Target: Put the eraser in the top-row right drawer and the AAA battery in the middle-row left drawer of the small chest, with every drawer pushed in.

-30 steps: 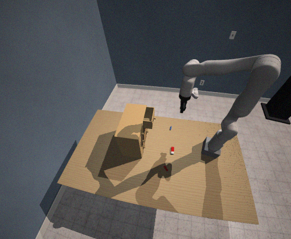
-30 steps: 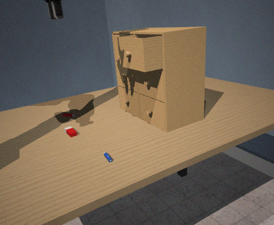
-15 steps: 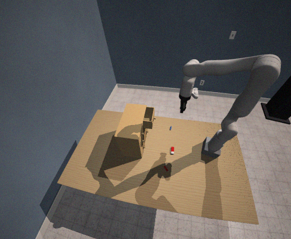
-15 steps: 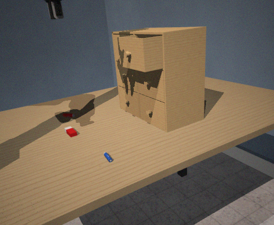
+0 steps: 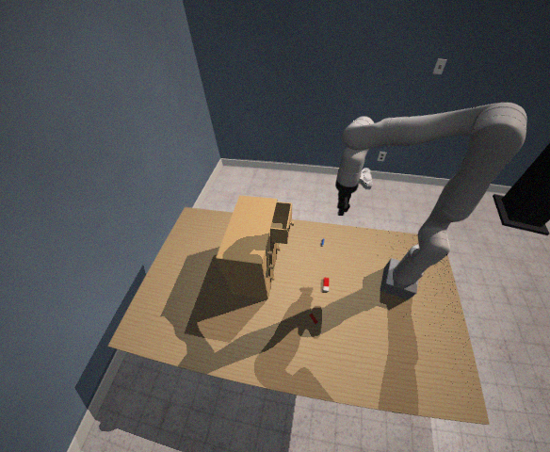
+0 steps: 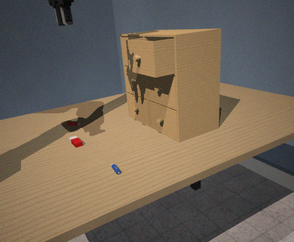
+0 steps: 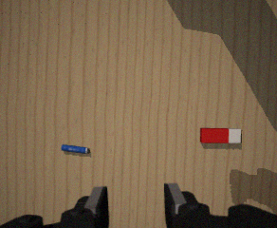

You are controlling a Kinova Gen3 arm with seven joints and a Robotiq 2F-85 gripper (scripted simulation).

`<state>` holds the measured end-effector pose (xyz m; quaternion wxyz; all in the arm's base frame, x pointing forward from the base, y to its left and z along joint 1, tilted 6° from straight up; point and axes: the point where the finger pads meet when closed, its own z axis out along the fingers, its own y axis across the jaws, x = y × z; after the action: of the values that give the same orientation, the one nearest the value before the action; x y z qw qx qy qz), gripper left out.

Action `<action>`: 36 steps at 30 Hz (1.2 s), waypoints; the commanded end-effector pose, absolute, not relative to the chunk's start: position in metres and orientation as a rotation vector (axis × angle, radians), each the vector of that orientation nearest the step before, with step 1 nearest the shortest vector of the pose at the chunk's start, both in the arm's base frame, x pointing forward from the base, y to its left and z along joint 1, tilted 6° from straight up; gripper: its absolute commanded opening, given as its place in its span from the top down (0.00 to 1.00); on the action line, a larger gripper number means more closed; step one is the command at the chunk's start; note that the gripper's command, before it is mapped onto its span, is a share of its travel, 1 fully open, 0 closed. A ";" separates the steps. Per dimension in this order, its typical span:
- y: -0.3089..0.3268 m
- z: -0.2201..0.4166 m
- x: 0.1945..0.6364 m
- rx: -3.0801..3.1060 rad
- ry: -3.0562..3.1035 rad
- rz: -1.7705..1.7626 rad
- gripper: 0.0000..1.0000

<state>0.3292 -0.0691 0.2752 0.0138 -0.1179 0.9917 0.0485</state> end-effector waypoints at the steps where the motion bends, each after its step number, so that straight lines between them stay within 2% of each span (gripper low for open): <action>1: -0.065 0.263 0.332 -0.434 3.091 0.144 0.67; 18: -0.006 0.133 0.359 -1.386 2.796 0.056 0.67; 28: 0.055 0.047 0.341 -2.026 2.334 0.064 0.67; 36: 0.081 0.018 0.325 -2.237 2.099 0.084 0.67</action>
<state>0.3378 0.0785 0.0336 0.0465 -0.7191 0.6931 0.0161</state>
